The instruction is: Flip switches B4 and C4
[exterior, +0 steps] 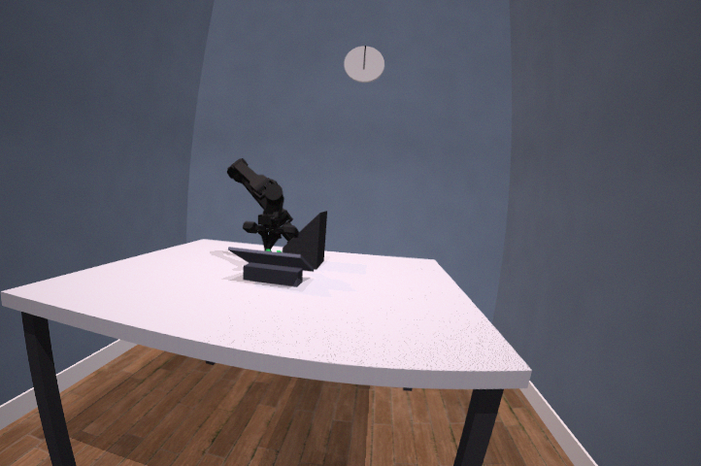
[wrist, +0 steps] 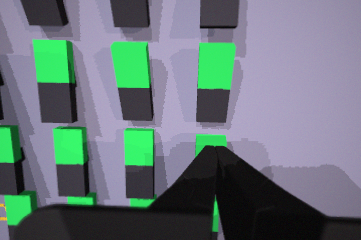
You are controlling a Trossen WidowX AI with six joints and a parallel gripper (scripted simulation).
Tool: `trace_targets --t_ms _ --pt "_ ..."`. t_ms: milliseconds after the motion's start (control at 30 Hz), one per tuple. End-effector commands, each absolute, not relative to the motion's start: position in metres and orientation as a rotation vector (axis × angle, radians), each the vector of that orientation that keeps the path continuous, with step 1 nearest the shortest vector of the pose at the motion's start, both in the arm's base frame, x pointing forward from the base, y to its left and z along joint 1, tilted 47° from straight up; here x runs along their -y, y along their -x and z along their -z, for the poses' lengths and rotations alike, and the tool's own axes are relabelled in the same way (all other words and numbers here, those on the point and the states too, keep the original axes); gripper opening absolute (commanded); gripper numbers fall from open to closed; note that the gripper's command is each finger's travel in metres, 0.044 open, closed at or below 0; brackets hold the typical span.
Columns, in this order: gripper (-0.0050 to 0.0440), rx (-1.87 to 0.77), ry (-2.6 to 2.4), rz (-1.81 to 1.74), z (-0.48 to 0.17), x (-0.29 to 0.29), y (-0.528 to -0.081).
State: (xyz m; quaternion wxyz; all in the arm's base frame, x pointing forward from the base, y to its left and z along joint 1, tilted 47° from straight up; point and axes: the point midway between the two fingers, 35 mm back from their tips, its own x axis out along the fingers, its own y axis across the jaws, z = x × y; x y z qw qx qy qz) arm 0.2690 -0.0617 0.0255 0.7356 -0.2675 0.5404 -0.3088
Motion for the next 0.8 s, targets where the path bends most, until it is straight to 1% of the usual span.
trace_targets --t_ms 0,767 --pt "0.0000 -1.193 0.586 0.673 -0.0238 0.0617 -0.2685" --pt "0.0000 -1.193 0.586 0.673 -0.0222 0.0636 -0.2691"
